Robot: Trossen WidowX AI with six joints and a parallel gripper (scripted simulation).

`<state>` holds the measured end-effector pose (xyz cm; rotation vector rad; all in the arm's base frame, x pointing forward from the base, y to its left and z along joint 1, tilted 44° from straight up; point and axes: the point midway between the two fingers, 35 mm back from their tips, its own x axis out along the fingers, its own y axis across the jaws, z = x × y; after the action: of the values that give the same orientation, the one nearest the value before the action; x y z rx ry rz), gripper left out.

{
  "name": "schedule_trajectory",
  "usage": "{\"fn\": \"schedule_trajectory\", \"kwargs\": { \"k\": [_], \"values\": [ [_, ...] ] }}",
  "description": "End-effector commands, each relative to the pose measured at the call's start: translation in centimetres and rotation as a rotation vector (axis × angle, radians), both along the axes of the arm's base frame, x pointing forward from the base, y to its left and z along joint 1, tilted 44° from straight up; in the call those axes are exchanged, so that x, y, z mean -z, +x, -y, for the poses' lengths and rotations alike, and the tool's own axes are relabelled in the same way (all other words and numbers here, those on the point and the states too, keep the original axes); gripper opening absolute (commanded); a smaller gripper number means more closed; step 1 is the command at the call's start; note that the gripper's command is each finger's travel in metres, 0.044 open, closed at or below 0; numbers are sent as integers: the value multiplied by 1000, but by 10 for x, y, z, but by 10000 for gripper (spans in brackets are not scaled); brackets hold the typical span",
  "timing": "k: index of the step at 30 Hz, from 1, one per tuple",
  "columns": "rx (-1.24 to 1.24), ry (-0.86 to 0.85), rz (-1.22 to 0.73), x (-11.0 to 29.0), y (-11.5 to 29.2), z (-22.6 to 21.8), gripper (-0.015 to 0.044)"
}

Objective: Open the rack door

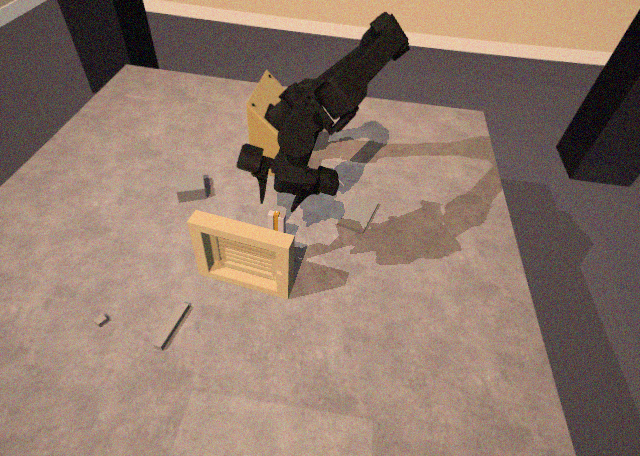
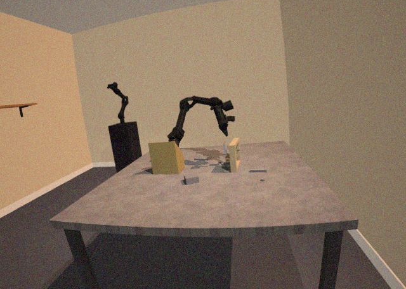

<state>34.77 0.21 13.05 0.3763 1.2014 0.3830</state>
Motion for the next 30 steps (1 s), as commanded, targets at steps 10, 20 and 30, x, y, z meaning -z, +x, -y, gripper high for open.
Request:
{"fn": "schedule_trajectory", "kwargs": {
  "k": [10, 20, 30],
  "values": [
    [9, 250, -306, 20, -10, -2, 283],
    [15, 279, -338, 23, -10, -4, 283],
    [15, 278, -338, 35, -8, -15, 283]
  ]
}}
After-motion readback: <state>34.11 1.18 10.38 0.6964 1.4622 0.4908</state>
